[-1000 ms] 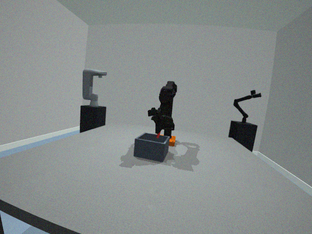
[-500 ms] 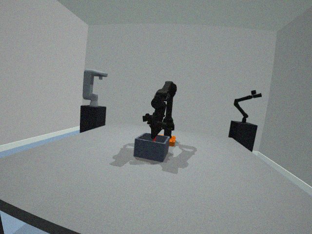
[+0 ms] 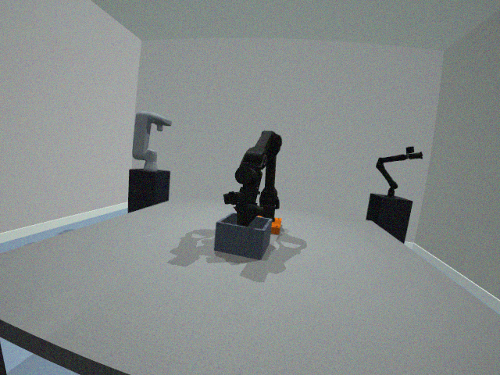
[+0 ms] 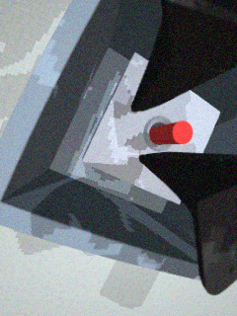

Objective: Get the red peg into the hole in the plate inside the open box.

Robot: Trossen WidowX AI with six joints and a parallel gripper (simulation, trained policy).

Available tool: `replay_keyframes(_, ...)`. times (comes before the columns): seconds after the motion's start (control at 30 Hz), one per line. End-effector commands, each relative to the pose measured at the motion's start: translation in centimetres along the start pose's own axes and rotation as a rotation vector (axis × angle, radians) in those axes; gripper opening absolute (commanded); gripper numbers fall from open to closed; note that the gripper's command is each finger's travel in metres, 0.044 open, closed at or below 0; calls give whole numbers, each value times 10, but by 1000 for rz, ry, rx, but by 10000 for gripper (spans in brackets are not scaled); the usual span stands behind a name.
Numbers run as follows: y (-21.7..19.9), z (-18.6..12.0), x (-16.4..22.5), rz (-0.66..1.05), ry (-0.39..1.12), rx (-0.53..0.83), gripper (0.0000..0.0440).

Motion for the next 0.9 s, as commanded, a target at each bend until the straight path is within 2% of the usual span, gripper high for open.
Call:
replay_keyframes(0.0, 4, -2, -11, -16, -5, -1, 157)
replay_keyframes(0.87, 2, 2, -57, -65, 66, 11, 122)
Point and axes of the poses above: the point midway between the two fingers, 35 mm back from their tips, its own z axis out along the fingers, its own y axis across the jaws, x = y × z, the point moved 5 cm from there along -z, back along the fingers, and after that the axes turned 14 degrees about -z, right-handed, at the moved point
